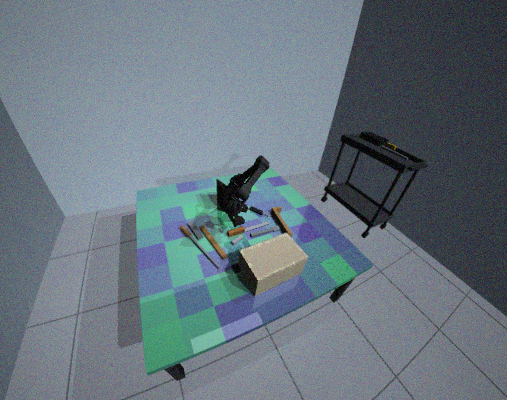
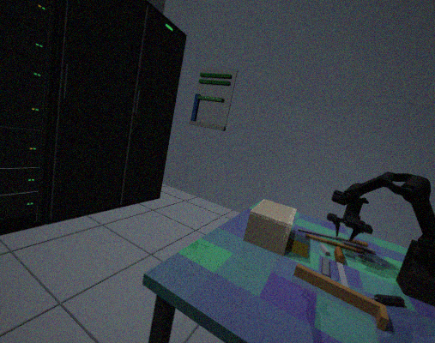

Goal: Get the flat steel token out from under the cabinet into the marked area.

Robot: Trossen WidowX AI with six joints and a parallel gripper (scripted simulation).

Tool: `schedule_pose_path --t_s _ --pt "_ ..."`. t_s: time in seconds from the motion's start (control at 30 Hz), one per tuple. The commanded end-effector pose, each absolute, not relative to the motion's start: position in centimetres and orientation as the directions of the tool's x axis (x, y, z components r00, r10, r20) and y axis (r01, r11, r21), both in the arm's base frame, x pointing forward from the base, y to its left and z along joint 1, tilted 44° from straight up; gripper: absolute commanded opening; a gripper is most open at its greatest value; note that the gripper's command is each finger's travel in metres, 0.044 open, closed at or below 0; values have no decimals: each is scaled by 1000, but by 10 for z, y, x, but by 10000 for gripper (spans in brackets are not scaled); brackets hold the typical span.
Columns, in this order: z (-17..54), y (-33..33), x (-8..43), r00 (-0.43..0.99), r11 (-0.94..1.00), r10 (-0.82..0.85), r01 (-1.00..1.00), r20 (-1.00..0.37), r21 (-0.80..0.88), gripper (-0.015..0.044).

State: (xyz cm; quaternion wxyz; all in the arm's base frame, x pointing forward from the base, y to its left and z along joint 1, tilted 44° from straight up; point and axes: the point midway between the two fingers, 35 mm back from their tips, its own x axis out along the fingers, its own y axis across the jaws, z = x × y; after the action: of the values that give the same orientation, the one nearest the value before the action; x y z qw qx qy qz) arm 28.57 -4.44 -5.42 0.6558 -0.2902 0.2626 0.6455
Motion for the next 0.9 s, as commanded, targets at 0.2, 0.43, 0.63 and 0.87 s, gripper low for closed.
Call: schedule_pose_path --t_s 0.2,0.43,0.63,0.87 --pt "-75 -26 284 25 -20 693 -998 -721 -54 270" --pt "-84 -17 285 25 -20 694 -998 -720 -54 270" --pt "-89 -12 286 25 -20 693 -998 -720 -54 270" --pt "-98 -4 286 25 -20 693 -998 -720 -54 270"
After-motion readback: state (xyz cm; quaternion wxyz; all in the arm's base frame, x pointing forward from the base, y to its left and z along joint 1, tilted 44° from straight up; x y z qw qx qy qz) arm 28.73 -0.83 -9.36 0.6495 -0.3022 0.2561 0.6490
